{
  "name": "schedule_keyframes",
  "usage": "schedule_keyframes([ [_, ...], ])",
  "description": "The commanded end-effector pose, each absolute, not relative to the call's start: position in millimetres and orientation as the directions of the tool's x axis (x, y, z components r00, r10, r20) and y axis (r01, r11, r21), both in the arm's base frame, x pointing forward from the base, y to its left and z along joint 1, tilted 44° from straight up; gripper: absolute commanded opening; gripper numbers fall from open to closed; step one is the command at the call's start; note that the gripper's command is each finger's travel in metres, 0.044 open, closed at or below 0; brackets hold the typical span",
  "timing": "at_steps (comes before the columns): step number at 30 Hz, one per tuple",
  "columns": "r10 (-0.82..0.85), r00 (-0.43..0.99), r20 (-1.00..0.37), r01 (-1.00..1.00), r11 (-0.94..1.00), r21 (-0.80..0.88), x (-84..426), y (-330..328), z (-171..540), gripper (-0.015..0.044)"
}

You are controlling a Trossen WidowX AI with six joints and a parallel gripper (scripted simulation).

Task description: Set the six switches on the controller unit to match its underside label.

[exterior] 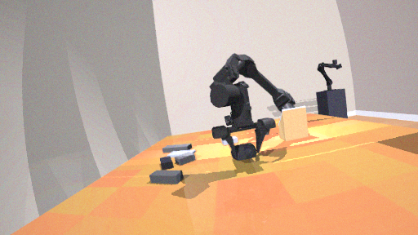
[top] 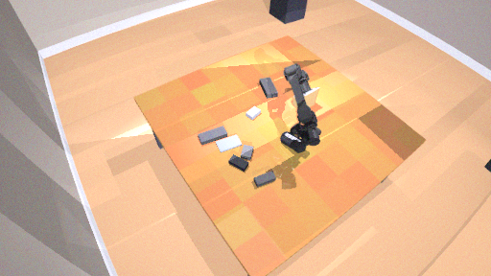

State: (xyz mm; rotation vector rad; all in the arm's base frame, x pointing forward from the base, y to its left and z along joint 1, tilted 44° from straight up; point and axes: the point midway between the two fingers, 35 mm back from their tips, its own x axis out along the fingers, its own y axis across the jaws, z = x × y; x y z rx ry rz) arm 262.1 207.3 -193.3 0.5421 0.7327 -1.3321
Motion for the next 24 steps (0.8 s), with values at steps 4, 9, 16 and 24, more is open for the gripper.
schedule_keyframes([
  [4, -0.676, 0.069, -0.734, 0.983, 0.169, -0.064, 262.1, 197.9, -199.0, 0.0335],
  [9, -0.676, 0.069, -0.734, 0.983, 0.169, -0.064, 262.4, 195.2, -201.9, 0.0335],
  [16, -0.676, 0.069, -0.733, 0.983, 0.169, -0.064, 262.8, 191.4, -205.9, 0.0335],
  [24, -0.676, 0.069, -0.733, 0.984, 0.169, -0.064, 263.3, 187.1, -210.5, 0.0335],
])
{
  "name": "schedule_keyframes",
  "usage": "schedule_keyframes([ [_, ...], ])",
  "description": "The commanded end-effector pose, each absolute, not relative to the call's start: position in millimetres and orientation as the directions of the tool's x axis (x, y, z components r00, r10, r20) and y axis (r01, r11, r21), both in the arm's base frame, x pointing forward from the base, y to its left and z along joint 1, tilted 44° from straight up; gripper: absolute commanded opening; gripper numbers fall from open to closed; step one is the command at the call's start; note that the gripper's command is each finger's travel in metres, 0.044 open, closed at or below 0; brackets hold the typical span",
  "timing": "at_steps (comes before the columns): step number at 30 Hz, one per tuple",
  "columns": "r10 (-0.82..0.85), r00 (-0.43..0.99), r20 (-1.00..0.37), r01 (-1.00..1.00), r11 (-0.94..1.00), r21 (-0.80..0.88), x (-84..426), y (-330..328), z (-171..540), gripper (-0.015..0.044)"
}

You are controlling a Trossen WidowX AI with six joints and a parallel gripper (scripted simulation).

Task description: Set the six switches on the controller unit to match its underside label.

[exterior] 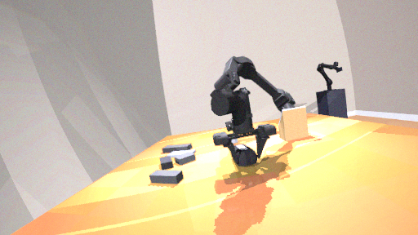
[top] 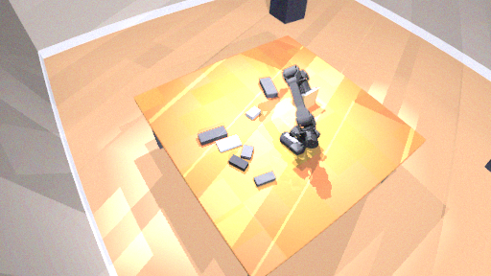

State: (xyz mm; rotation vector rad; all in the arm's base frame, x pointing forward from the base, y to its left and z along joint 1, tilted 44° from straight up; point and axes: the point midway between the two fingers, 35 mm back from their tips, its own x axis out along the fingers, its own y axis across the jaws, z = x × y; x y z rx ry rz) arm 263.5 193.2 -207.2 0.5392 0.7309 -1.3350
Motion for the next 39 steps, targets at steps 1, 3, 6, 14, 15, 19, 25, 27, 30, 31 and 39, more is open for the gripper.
schedule_keyframes([
  [1, -0.676, 0.069, -0.733, 0.984, 0.169, -0.064, 263.3, 186.6, -211.0, 0.0335],
  [3, -0.676, 0.069, -0.733, 0.984, 0.169, -0.064, 263.4, 185.6, -212.1, 0.0335],
  [6, -0.676, 0.069, -0.733, 0.984, 0.169, -0.064, 263.6, 184.2, -213.6, 0.0335],
  [14, -0.676, 0.069, -0.733, 0.984, 0.169, -0.063, 263.8, 182.1, -215.9, 0.0335],
  [15, -0.676, 0.069, -0.734, 0.984, 0.169, -0.063, 263.8, 182.4, -215.8, 0.0335],
  [19, -0.673, 0.071, -0.737, 0.984, 0.170, -0.061, 263.9, 184.5, -214.9, 0.0335],
  [25, -0.671, 0.071, -0.738, 0.984, 0.170, -0.061, 263.6, 185.1, -214.9, 0.0440],
  [27, -0.671, 0.071, -0.738, 0.984, 0.170, -0.061, 263.6, 185.1, -214.9, 0.0440],
  [30, -0.671, 0.071, -0.738, 0.984, 0.170, -0.061, 263.6, 185.1, -214.9, 0.0440],
  [31, -0.671, 0.071, -0.738, 0.984, 0.170, -0.061, 263.6, 185.1, -214.9, 0.0440],
  [39, -0.673, 0.071, -0.736, 0.984, 0.170, -0.061, 270.7, 169.2, -147.7, 0.0440],
])
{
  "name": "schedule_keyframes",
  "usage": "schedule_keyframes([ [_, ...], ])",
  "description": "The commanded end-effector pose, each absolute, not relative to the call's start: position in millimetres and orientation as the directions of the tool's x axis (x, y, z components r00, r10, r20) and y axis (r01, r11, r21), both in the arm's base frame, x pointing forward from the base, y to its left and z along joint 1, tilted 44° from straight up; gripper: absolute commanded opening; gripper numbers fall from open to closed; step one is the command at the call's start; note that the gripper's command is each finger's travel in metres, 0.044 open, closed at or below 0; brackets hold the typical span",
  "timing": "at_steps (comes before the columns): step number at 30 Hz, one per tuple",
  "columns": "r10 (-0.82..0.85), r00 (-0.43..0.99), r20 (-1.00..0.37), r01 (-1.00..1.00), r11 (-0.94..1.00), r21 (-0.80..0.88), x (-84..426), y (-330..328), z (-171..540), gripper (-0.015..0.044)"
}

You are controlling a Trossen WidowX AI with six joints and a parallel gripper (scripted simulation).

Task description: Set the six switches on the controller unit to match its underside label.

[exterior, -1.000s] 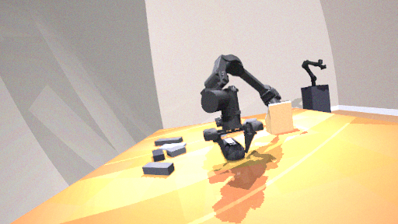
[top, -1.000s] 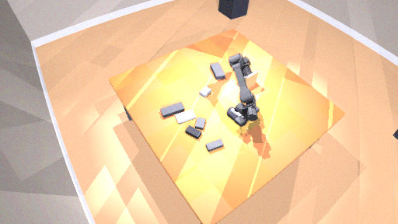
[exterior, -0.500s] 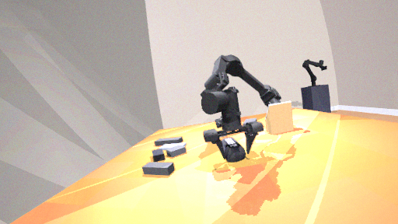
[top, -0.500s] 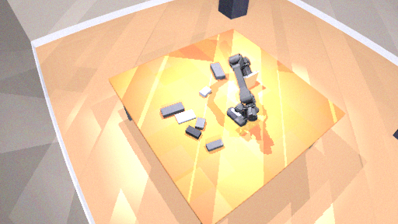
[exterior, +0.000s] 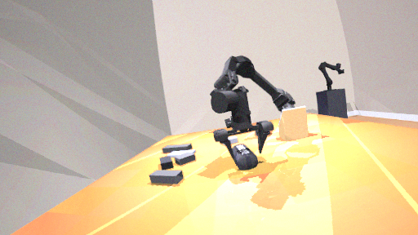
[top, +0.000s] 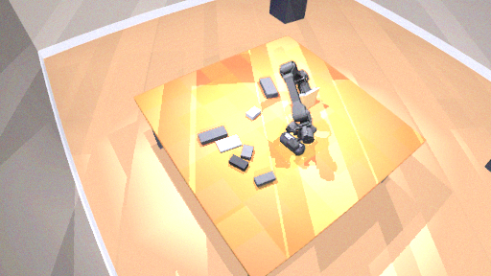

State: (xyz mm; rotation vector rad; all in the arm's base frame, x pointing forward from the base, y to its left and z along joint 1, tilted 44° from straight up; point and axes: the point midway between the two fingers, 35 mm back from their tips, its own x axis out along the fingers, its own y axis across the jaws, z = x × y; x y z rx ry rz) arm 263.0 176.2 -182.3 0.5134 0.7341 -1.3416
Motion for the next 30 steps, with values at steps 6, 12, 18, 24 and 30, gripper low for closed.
schedule_keyframes([
  [6, -0.673, 0.071, -0.736, 0.984, 0.170, -0.061, 270.8, 168.5, -145.5, 0.0440],
  [12, -0.673, 0.071, -0.736, 0.984, 0.170, -0.061, 270.8, 168.5, -145.5, 0.0440],
  [18, -0.673, 0.071, -0.736, 0.984, 0.170, -0.061, 270.8, 168.5, -145.5, 0.0440],
  [24, -0.673, 0.071, -0.736, 0.984, 0.170, -0.061, 270.8, 168.5, -145.5, 0.0414],
  [30, -0.682, 0.053, -0.730, 0.831, 0.435, -0.346, 275.0, 172.2, -144.0, 0.0256],
])
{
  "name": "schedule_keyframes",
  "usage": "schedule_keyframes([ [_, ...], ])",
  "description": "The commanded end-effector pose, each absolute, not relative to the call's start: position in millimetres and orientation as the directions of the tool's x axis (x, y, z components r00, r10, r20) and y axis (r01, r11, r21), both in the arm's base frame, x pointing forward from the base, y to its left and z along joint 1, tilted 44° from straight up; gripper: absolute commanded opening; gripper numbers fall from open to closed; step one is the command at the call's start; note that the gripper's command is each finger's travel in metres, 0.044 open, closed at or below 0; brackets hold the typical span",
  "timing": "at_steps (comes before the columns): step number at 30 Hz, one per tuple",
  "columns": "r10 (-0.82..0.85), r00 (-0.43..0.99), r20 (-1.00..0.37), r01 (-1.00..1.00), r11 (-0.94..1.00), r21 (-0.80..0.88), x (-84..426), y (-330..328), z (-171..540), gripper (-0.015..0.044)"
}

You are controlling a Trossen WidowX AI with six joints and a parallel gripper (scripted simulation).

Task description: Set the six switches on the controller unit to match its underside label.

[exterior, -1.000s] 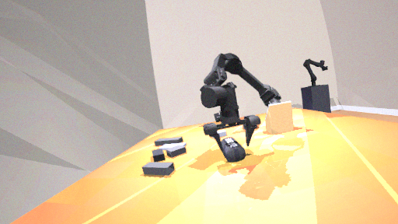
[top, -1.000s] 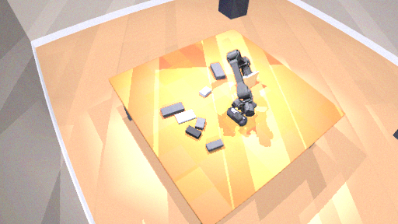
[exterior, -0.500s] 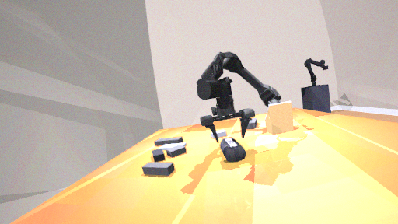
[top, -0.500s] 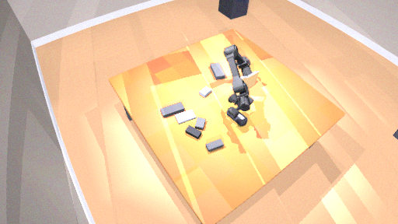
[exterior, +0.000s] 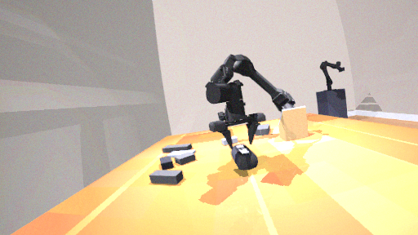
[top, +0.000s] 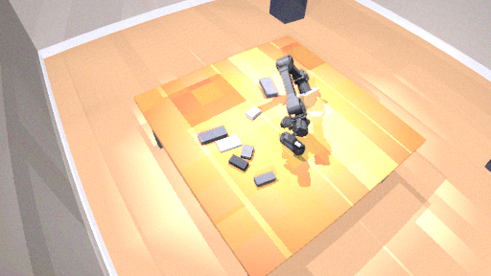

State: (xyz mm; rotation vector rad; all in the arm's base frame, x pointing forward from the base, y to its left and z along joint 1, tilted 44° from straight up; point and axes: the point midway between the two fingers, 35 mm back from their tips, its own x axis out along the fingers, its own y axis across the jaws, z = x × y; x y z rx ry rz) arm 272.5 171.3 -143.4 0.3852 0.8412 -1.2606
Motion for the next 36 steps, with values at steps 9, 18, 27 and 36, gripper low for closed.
schedule_keyframes([
  [9, -0.699, 0.017, -0.715, 0.139, 0.710, -0.690, 282.2, 178.5, -140.2, 0.0020],
  [18, -0.712, -0.014, -0.702, -0.502, 0.612, -0.611, 288.3, 183.3, -136.3, 0.0000],
  [27, -0.721, -0.035, -0.692, -0.840, 0.397, -0.370, 292.3, 186.4, -133.2, 0.0000],
  [36, -0.729, -0.057, -0.682, -0.993, 0.112, -0.036, 295.9, 188.9, -129.8, 0.0000],
])
